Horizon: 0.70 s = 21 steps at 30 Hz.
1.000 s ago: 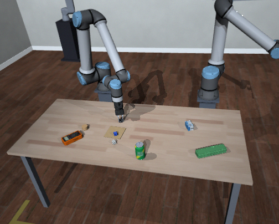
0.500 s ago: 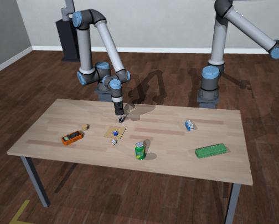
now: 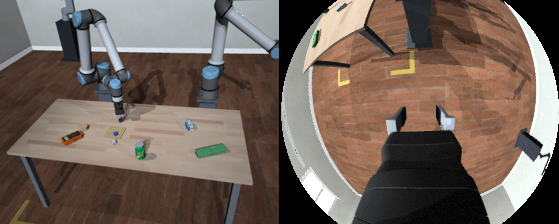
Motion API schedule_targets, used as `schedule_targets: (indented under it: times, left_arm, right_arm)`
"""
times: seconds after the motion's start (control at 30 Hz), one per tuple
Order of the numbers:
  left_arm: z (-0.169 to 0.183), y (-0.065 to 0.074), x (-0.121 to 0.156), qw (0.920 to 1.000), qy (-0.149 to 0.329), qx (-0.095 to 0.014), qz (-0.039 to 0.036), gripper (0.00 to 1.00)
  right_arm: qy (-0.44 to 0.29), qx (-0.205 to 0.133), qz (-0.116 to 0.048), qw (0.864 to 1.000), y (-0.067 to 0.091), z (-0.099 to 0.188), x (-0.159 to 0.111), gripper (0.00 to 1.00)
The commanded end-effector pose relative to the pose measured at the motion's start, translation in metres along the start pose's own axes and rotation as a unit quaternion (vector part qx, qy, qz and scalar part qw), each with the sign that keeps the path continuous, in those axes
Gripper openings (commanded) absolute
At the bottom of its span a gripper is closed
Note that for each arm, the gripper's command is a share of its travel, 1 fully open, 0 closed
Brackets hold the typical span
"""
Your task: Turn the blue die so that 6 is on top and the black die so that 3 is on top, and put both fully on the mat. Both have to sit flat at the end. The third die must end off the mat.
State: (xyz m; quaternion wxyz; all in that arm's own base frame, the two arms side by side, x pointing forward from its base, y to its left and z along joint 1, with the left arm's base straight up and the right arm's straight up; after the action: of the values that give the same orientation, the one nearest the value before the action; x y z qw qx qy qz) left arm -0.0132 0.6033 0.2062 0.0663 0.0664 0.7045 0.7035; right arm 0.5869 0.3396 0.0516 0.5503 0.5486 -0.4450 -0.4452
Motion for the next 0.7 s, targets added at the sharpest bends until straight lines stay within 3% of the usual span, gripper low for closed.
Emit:
schedule_targets:
  times: [0.0, 0.1, 0.4, 0.5, 0.67]
  left_arm:
    - [0.001, 0.001, 0.000, 1.0000, 0.000, -0.001, 0.0000, 1.00]
    - [0.001, 0.001, 0.000, 1.0000, 0.000, -0.001, 0.0000, 1.00]
    - [0.001, 0.001, 0.000, 1.0000, 0.000, -0.001, 0.0000, 1.00]
    - [0.001, 0.001, 0.000, 1.0000, 0.000, -0.001, 0.0000, 1.00]
    - [0.001, 0.001, 0.000, 1.0000, 0.000, -0.001, 0.0000, 1.00]
  right_arm:
    - [0.000, 0.001, -0.001, 1.000, 0.012, -0.001, -0.001, 0.49]
    - [0.000, 0.001, -0.001, 1.000, 0.024, -0.001, -0.001, 0.49]
    - [0.000, 0.001, -0.001, 1.000, 0.087, -0.001, 0.000, 0.49]
    - [0.000, 0.001, -0.001, 1.000, 0.096, -0.001, 0.000, 0.49]
    - [0.000, 0.001, -0.001, 1.000, 0.098, -0.001, 0.000, 0.49]
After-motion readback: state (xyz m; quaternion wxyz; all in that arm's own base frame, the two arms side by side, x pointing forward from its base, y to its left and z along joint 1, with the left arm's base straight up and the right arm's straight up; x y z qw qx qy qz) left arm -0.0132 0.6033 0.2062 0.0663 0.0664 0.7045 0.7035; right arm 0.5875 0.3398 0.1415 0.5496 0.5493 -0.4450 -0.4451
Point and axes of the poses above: on each arm, the point where the finger pads meet when closed, its own y axis back along the fingers, its own x axis across the jaws, z = x × y, the point moved 3 cm from there along y, back along the fingers, and after that the axes turned 12 degrees about -y, right-handed, at the moved point
